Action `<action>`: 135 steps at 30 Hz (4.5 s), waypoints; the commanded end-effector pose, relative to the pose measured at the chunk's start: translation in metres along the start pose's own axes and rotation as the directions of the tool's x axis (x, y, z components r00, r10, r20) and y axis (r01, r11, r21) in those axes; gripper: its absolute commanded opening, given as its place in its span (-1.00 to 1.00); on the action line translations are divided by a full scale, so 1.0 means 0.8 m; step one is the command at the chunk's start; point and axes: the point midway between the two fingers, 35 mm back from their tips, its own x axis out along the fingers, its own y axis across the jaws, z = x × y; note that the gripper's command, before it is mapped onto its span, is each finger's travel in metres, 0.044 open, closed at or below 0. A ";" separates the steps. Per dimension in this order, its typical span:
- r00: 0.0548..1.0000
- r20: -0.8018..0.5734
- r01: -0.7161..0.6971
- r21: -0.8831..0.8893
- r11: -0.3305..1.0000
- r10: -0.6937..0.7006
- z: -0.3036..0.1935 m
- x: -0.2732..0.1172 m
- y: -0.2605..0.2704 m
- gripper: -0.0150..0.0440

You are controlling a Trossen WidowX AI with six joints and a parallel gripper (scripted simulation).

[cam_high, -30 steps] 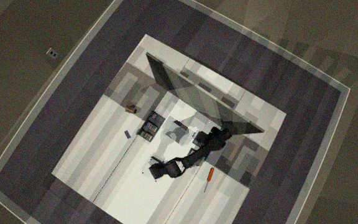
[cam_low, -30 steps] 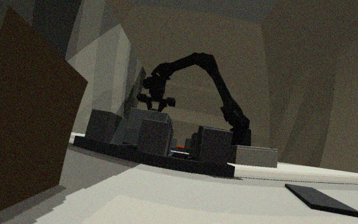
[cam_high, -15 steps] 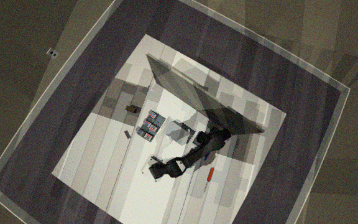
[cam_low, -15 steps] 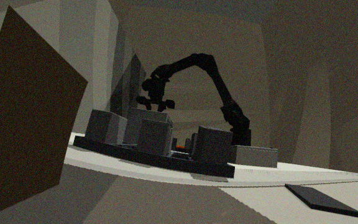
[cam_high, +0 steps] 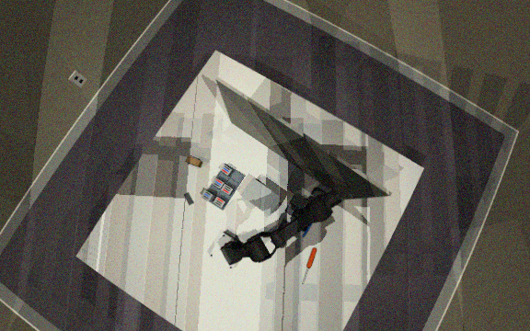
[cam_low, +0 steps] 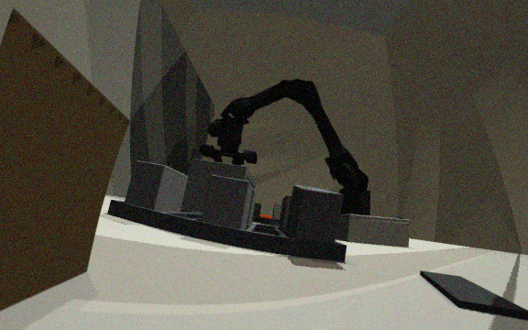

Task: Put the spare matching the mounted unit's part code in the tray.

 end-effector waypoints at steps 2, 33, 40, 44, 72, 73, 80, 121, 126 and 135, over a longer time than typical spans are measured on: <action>1.000 0.005 0.002 -0.004 1.000 -0.002 0.001 0.006 0.000 -0.49; 1.000 0.005 0.002 -0.004 1.000 -0.002 0.001 0.037 0.000 -0.49; 1.000 0.005 0.002 -0.004 1.000 -0.002 0.001 0.044 0.000 -0.49; 1.000 0.005 0.002 -0.004 1.000 -0.002 0.001 0.047 0.000 -0.49; 1.000 0.005 0.001 -0.004 1.000 -0.001 0.003 0.075 0.003 -0.49; 1.000 0.005 0.001 -0.004 1.000 -0.001 0.003 0.076 0.004 -0.49; 1.000 0.005 0.001 -0.004 1.000 -0.001 0.003 0.083 0.005 -0.49; 1.000 0.000 -0.001 0.000 1.000 0.001 0.005 0.108 0.010 0.49; 1.000 0.000 -0.001 0.000 1.000 0.001 0.005 0.108 0.010 0.93; 1.000 0.005 0.001 -0.004 1.000 -0.001 0.005 -0.022 0.010 1.00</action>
